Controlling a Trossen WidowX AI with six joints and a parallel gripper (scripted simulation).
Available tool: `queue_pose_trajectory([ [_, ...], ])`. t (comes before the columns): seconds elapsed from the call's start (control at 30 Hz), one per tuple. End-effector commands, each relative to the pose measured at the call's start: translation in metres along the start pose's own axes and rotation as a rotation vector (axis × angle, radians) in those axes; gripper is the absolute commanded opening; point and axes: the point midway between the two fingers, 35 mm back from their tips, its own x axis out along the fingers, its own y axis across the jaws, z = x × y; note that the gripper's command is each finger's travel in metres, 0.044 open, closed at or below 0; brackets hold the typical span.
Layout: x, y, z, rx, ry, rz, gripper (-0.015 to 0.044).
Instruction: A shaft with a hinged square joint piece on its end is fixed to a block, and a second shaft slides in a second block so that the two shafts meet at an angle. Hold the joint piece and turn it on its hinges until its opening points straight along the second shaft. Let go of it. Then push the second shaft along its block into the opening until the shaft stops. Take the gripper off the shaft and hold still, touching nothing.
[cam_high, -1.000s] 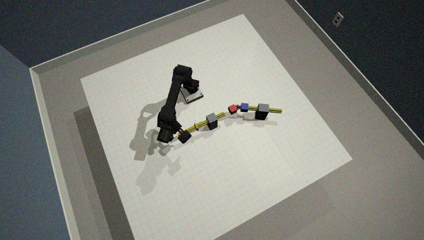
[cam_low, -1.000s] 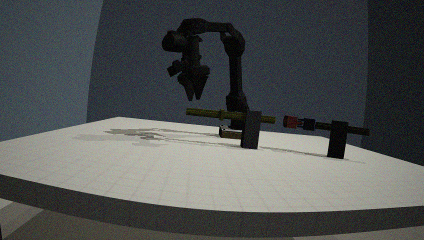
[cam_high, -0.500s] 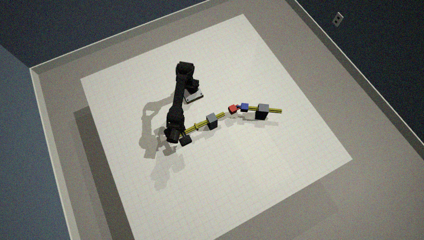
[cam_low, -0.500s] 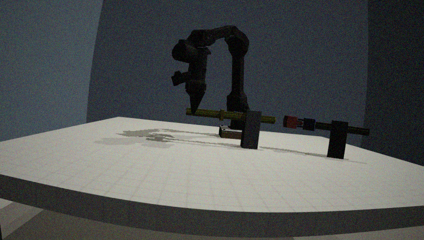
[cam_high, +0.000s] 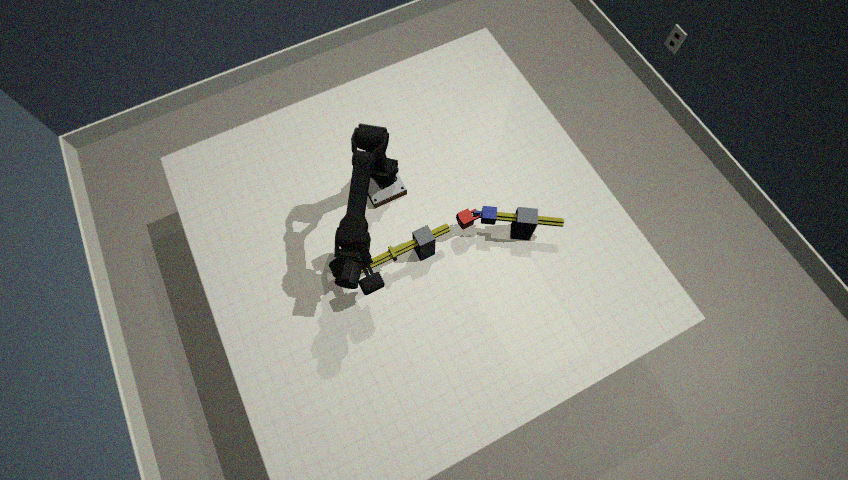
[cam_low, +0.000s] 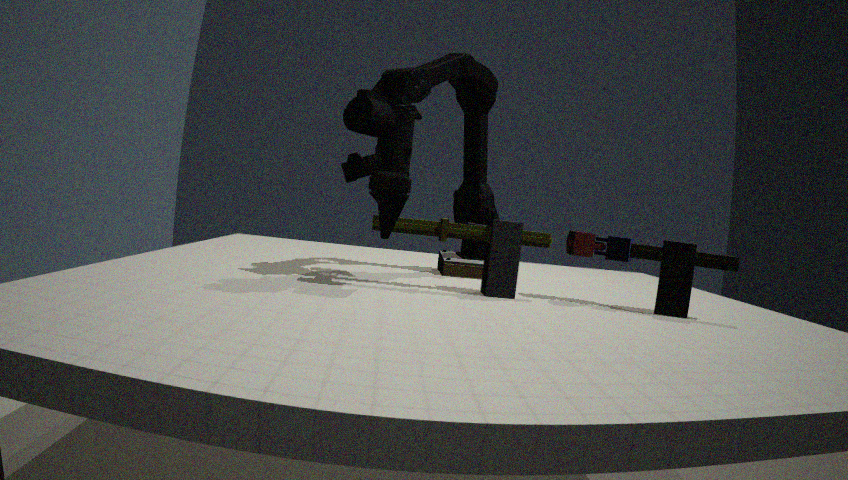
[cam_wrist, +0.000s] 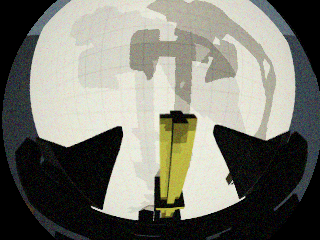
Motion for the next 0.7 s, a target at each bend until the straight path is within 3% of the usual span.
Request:
queue_pose_trajectory([
  [0.0, 0.0090, -0.0023, -0.0007, 0.006, 0.001, -0.011, 0.0440],
  [0.13, 0.0129, -0.0025, -0.0008, 0.006, 0.001, -0.011, 0.0440],
  [0.57, 0.0129, -0.0025, -0.0008, 0.006, 0.001, -0.011, 0.0102],
  [0.67, 0.0129, -0.0025, -0.0008, 0.006, 0.001, -0.011, 0.0102],
])
